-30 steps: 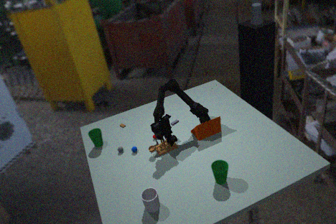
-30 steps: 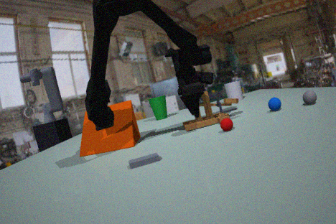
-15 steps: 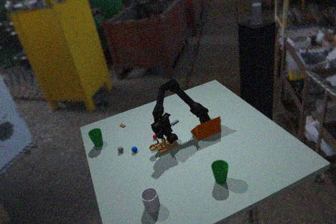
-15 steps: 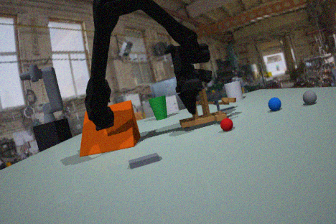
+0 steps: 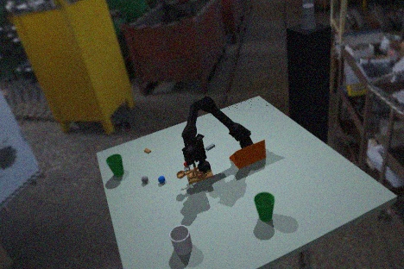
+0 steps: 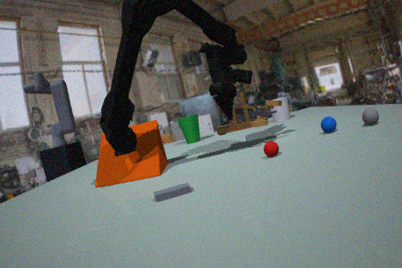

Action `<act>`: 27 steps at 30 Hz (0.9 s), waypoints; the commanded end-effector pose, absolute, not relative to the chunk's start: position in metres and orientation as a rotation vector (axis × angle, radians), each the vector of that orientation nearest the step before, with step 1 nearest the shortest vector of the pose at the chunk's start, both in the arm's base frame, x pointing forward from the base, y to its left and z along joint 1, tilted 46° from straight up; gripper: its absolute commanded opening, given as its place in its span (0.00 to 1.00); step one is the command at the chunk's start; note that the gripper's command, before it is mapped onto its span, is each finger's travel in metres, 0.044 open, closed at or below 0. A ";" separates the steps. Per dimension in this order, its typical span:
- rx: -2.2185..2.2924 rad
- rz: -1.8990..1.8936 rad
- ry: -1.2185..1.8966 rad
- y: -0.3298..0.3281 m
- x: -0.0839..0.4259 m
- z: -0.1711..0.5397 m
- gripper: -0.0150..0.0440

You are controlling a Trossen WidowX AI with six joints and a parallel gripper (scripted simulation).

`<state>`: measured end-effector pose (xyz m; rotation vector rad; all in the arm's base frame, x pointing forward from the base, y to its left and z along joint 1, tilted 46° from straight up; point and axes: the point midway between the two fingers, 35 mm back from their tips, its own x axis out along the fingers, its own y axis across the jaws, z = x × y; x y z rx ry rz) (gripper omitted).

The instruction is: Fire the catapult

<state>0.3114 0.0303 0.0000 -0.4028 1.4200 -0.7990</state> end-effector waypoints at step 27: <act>0.108 -1.192 1.069 0.167 0.317 -0.136 0.25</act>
